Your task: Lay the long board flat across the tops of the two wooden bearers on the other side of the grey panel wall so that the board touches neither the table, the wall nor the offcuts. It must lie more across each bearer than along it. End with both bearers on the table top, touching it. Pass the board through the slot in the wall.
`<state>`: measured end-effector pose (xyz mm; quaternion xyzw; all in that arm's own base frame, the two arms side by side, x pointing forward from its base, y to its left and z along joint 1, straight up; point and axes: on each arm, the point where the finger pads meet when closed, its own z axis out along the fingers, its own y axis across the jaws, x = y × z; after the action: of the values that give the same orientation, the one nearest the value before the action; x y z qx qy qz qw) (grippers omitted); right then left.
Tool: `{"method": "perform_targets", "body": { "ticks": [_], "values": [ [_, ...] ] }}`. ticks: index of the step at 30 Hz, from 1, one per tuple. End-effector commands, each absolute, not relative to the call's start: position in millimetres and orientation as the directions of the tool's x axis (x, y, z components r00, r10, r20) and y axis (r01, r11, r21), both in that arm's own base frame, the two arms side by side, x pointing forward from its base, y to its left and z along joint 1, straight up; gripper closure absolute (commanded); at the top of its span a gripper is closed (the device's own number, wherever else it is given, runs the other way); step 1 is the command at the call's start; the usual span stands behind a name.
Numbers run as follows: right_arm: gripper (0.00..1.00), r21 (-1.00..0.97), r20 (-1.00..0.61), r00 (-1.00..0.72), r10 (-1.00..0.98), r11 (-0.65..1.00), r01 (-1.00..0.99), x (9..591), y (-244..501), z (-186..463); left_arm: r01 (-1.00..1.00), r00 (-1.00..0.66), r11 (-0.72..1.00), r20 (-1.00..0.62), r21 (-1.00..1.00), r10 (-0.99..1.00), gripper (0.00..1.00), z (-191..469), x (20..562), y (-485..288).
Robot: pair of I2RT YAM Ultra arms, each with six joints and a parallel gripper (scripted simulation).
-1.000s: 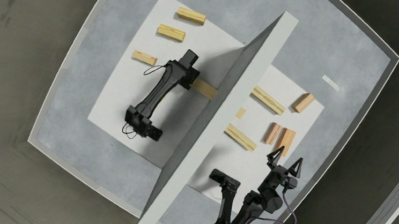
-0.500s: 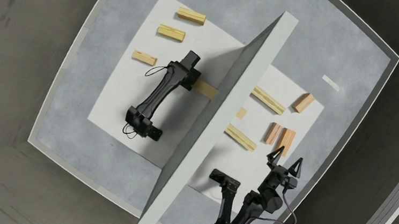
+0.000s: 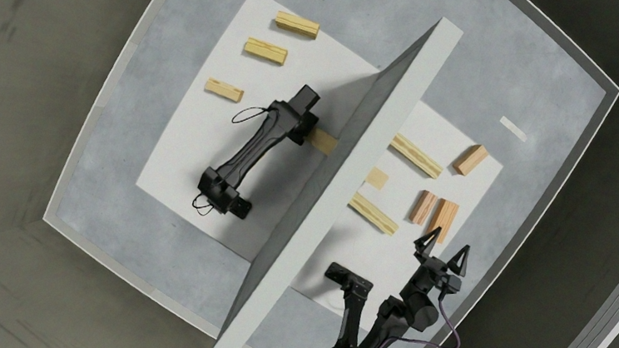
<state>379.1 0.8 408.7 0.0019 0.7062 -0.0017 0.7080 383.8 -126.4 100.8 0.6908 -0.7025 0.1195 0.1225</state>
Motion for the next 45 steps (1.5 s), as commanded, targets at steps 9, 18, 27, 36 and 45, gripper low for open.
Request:
{"method": "perform_targets", "body": {
  "ticks": [9,18,27,36,45],
  "values": [
    [0.00,0.000,-0.999,0.043,-0.001,1.000,0.021,369.1,-4.4,429.0,-0.999,-0.032,0.025,0.372,-0.024,-0.928,1.00,111.0,391.1,-161.8],
    [0.00,0.000,-0.999,0.043,-0.001,1.000,0.021,369.1,-4.4,429.0,-0.999,-0.034,0.023,0.383,-0.033,-0.923,1.00,114.2,392.5,-175.2],
    [0.00,0.000,-0.999,0.043,-0.001,1.000,0.021,369.1,-4.4,429.0,-0.999,-0.039,0.025,0.397,-0.039,-0.917,1.00,119.9,391.2,-191.4],
    [0.00,0.000,-0.999,0.043,-0.001,1.000,0.021,369.1,-4.4,429.0,-0.999,-0.033,0.022,0.408,-0.031,-0.912,1.00,117.7,392.5,-204.9],
    [0.00,0.000,-0.999,0.043,-0.001,1.000,0.021,369.1,-4.4,429.0,-0.998,-0.035,0.010,0.414,-0.063,-0.910,1.00,139.1,395.7,-195.5]
  ]
}}
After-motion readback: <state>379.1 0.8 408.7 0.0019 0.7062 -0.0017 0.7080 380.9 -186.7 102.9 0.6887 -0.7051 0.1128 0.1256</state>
